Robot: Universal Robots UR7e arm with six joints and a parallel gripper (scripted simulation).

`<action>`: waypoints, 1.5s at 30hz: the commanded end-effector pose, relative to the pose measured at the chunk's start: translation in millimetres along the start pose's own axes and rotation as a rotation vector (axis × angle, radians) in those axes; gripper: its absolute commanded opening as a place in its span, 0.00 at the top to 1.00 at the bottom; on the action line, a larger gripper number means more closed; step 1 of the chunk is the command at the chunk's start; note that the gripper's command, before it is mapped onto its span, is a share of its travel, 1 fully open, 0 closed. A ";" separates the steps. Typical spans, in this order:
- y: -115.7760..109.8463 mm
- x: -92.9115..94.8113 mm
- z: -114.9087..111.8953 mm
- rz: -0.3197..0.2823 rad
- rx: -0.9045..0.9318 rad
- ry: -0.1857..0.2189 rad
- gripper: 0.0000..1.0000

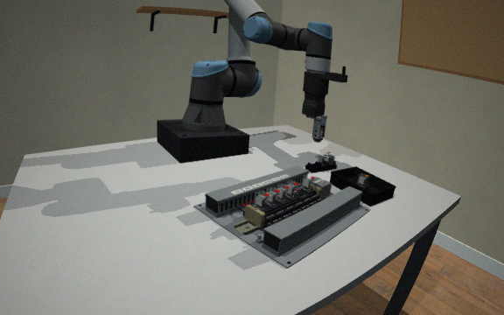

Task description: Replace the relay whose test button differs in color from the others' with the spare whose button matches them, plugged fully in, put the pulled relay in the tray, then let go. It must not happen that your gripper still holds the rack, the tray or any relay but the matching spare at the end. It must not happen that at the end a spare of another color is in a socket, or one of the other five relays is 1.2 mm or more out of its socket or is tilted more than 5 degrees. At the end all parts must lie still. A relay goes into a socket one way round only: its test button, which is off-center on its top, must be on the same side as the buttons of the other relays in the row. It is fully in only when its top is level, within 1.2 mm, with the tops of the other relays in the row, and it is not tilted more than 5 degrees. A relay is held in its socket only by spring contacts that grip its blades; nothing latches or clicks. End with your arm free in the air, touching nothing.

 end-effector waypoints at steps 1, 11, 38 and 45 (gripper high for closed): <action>0.4 -0.3 0.0 0.000 0.012 -0.002 1.00; 0.4 -0.3 0.0 0.001 0.235 -0.003 1.00; 0.4 -0.4 0.0 0.001 0.376 -0.003 1.00; 0.4 -0.4 0.0 0.001 0.514 -0.003 1.00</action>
Point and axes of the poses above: the point where the finger pads meet when closed, its own x axis out along the fingers, its own z axis across the jaws, y = z × x, the point moved 4 cm from there along -x, back along the fingers, and after that the axes turned 11 degrees about -x, right-handed, at the moved point
